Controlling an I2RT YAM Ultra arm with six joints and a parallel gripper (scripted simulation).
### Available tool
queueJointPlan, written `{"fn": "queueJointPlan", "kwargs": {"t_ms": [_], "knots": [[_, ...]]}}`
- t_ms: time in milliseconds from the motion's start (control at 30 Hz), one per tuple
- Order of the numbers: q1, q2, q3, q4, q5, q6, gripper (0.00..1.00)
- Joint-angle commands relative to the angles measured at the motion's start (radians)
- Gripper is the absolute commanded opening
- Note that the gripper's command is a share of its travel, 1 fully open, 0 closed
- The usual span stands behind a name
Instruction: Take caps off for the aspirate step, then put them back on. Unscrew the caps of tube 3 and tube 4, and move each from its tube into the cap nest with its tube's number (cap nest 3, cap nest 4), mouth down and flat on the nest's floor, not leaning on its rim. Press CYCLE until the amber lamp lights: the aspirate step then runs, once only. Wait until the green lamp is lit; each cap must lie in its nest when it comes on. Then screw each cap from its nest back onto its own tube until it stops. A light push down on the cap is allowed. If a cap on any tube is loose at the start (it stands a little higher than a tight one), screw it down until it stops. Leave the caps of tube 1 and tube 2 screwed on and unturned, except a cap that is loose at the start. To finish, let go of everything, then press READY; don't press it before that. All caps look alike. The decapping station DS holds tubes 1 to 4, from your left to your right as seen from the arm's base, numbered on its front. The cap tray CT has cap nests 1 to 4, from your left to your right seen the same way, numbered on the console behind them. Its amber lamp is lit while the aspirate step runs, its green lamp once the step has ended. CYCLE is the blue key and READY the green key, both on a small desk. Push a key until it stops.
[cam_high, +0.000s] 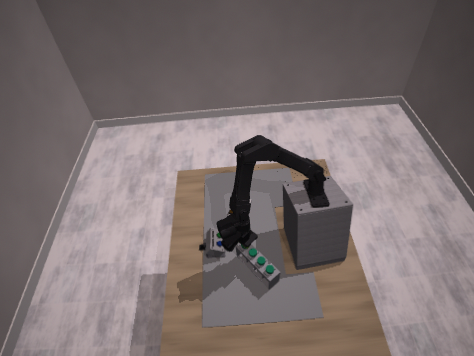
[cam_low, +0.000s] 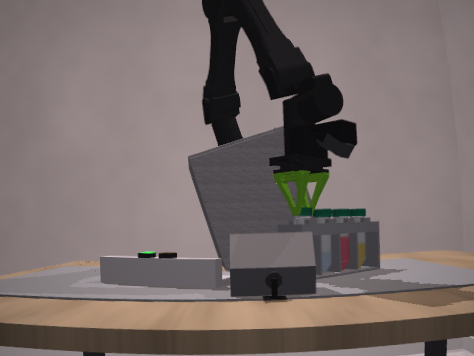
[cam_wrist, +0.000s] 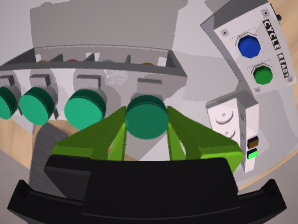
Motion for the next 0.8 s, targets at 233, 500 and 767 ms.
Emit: {"fn": "queueJointPlan", "kwargs": {"t_ms": [233, 500, 767], "knots": [[0.002, -0.014, 0.002, 0.002, 0.0, -0.008, 0.0], [0.001, -0.013, 0.002, 0.003, 0.0, 0.225, 0.0], [0.001, -0.012, 0.002, 0.004, 0.0, 0.458, 0.0]]}}
